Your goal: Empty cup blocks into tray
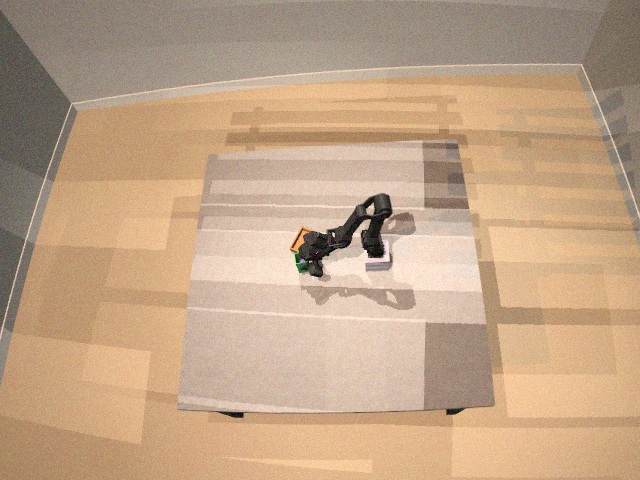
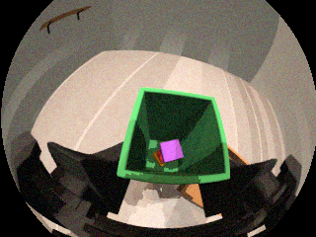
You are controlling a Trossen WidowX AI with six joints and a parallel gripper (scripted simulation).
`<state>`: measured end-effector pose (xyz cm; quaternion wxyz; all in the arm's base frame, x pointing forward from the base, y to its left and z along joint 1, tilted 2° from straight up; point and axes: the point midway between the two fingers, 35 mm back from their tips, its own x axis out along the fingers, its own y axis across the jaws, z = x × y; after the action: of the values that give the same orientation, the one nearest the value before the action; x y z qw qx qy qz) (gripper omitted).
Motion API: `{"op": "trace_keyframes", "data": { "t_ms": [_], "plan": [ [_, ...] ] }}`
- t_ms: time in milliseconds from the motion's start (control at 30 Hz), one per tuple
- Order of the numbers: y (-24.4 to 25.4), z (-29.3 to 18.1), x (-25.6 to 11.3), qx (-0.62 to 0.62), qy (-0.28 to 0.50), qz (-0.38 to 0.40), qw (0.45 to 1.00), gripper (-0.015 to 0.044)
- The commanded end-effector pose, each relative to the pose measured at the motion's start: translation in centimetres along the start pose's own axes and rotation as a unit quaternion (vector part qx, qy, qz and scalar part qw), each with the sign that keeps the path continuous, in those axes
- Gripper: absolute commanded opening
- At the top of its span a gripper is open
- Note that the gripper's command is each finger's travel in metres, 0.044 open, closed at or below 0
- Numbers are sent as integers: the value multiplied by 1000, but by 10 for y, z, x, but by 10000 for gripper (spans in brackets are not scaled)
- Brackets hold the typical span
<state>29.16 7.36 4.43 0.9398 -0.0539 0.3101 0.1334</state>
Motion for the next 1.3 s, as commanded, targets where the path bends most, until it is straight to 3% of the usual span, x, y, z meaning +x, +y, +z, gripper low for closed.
{"op": "trace_keyframes", "data": {
  "t_ms": [0, 767, 1267],
  "plan": [
    [-21, 4, 1, 24, 0, -29, 999, 0],
    [-130, 2, -13, 142, -2, -175, 974, 0],
    [-134, 2, -12, 235, -19, -178, 955, 0]
  ]
}}
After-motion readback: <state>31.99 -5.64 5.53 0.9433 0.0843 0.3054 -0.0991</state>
